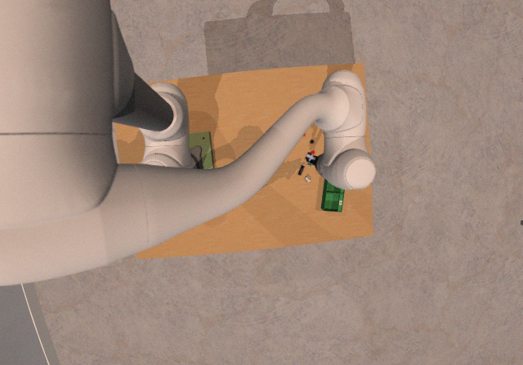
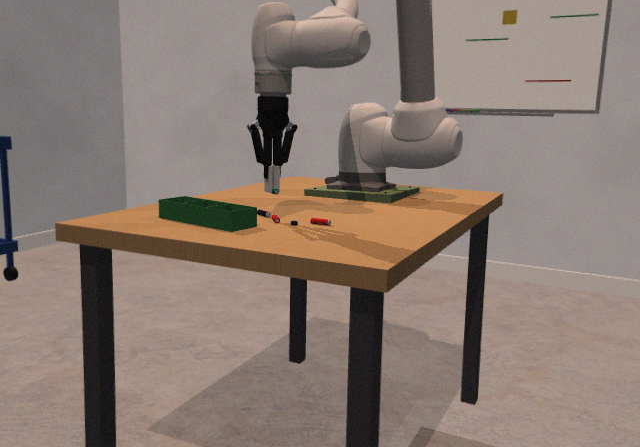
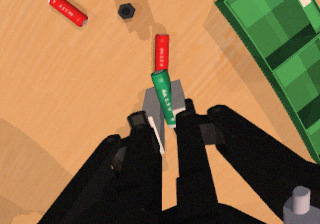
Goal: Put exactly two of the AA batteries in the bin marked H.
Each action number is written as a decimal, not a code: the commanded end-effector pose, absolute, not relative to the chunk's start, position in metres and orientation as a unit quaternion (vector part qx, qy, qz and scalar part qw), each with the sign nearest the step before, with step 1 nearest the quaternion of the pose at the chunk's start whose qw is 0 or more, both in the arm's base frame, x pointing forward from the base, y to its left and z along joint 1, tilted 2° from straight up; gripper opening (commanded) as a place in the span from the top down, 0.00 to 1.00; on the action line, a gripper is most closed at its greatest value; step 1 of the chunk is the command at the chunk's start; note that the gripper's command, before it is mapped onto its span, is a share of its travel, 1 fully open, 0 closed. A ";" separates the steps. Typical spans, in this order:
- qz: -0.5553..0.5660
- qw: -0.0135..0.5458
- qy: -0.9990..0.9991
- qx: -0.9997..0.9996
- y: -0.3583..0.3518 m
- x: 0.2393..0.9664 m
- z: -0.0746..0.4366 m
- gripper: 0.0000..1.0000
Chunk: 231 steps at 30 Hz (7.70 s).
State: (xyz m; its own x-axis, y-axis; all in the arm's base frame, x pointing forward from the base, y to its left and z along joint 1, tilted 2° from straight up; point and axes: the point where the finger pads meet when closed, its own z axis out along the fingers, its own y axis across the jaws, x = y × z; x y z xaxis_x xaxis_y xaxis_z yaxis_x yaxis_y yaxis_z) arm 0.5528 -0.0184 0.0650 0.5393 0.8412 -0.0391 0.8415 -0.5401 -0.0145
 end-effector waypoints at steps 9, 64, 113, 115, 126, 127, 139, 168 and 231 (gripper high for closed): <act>-0.022 0.002 0.481 0.877 -0.073 0.578 0.065 0.95; -0.022 -0.002 0.637 0.770 -0.217 0.643 0.052 0.95; -0.022 -0.002 0.637 0.770 -0.217 0.639 0.015 0.95; -0.022 -0.002 0.637 0.770 -0.217 0.639 0.015 0.95; -0.022 -0.002 0.637 0.770 -0.217 0.639 0.015 0.83; -0.022 -0.002 0.637 0.770 -0.217 0.639 0.015 0.83; -0.022 -0.002 0.637 0.770 -0.217 0.640 0.021 0.83; -0.022 -0.002 0.637 0.770 -0.216 0.641 0.066 0.83; -0.022 -0.002 0.637 0.770 -0.216 0.641 0.066 0.83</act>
